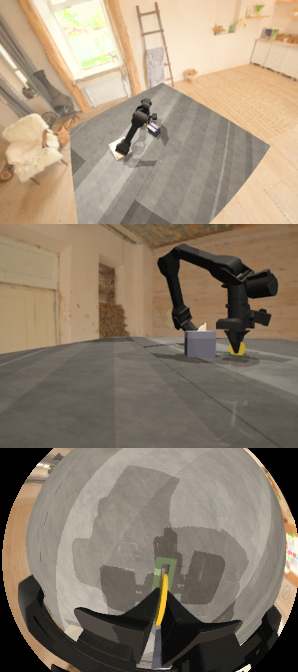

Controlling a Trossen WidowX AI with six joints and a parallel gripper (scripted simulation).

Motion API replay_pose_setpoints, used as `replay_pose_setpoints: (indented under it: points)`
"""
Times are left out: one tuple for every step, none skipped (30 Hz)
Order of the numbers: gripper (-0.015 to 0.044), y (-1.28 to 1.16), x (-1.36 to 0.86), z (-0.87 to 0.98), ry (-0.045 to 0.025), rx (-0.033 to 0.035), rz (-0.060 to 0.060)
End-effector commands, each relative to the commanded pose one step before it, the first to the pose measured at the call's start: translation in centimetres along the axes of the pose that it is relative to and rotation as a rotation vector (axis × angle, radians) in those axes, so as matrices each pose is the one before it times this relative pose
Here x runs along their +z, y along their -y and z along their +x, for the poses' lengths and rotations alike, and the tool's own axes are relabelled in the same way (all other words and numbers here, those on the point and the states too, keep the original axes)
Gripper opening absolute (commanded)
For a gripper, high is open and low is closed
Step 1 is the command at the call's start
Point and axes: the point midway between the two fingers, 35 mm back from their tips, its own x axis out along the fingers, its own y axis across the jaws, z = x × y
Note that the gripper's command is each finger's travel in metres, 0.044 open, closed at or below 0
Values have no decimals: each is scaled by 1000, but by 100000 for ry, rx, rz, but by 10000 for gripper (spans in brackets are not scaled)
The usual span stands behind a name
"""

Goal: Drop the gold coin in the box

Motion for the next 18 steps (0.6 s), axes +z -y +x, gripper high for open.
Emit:
replay_pose_setpoints:
  points:
    - [0, 32, 4, 4, -67, -338, -312]
    - [0, 8, 19, -118, 13, 6, -3]
    - [0, 13, 31, -197, 21, 10, -5]
    - [0, 15, 37, -241, 25, 12, -5]
    - [0, 14, 35, -242, 24, 12, -5]
    - [0, 13, 33, -243, 23, 11, -5]
    - [0, 12, 31, -244, 21, 11, -5]
    - [0, 11, 29, -245, 20, 11, -5]
    - [0, 10, 27, -246, 19, 11, -5]
    - [0, 9, 25, -246, 18, 10, -5]
    - [0, 8, 23, -247, 17, 10, -4]
    - [0, 7, 21, -248, 16, 10, -4]
    - [0, 6, 19, -248, 14, 10, -4]
    - [0, 5, 17, -249, 13, 9, -4]
    - [0, 4, 15, -250, 12, 9, -4]
    - [0, 2, 13, -250, 11, 9, -4]
    - [0, 1, 11, -251, 10, 8, -4]
    - [0, 0, 9, -251, 9, 8, -3]
